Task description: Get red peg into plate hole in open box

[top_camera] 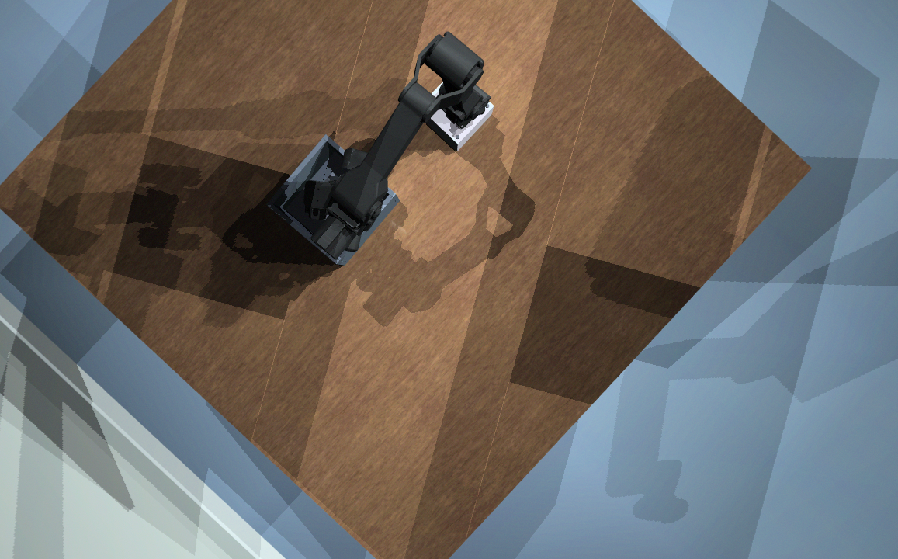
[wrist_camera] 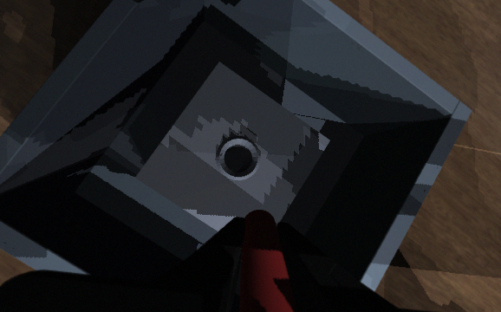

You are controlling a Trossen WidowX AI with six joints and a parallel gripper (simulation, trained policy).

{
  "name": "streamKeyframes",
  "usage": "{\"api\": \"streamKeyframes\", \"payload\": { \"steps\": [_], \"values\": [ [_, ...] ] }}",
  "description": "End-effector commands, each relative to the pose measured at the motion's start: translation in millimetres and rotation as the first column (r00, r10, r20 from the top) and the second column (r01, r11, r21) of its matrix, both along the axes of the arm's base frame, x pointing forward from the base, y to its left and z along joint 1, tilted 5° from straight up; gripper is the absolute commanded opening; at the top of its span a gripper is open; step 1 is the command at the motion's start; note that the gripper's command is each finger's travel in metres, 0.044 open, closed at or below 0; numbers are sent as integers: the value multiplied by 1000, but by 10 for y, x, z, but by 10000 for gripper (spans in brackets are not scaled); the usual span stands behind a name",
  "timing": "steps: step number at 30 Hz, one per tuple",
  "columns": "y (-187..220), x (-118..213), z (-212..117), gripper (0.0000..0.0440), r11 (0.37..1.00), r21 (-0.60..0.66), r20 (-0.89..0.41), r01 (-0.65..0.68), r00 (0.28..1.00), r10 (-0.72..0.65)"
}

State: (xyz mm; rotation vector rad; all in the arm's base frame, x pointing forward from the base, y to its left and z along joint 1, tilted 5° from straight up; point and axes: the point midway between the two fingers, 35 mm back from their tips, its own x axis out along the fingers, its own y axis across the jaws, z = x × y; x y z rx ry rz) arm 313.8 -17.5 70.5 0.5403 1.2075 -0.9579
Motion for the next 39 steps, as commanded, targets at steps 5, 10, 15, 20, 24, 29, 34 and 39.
{"api": "streamKeyframes", "payload": {
  "steps": [5, 10, 15, 20, 24, 29, 34, 39],
  "values": [
    [-205, 162, -190, 0, 998, 52, -11, -46, 999, 47],
    [-265, 204, -345, 0, 992, 88, -23, -88, 996, 90],
    [-274, 177, -517, 74, 983, 130, -56, -128, 989, 136],
    [-315, 217, -624, 160, 976, 159, -67, -151, 984, 163],
    [-381, 328, -590, 205, 970, 164, -56, -178, 980, 189],
    [-404, 498, -519, 322, 966, 194, -39, -173, 982, 184],
    [-409, 700, -443, 432, 957, 226, -13, -181, 982, 188],
    [-376, 939, -331, 440, 945, 259, 37, -199, 980, 196]
  ]
}}
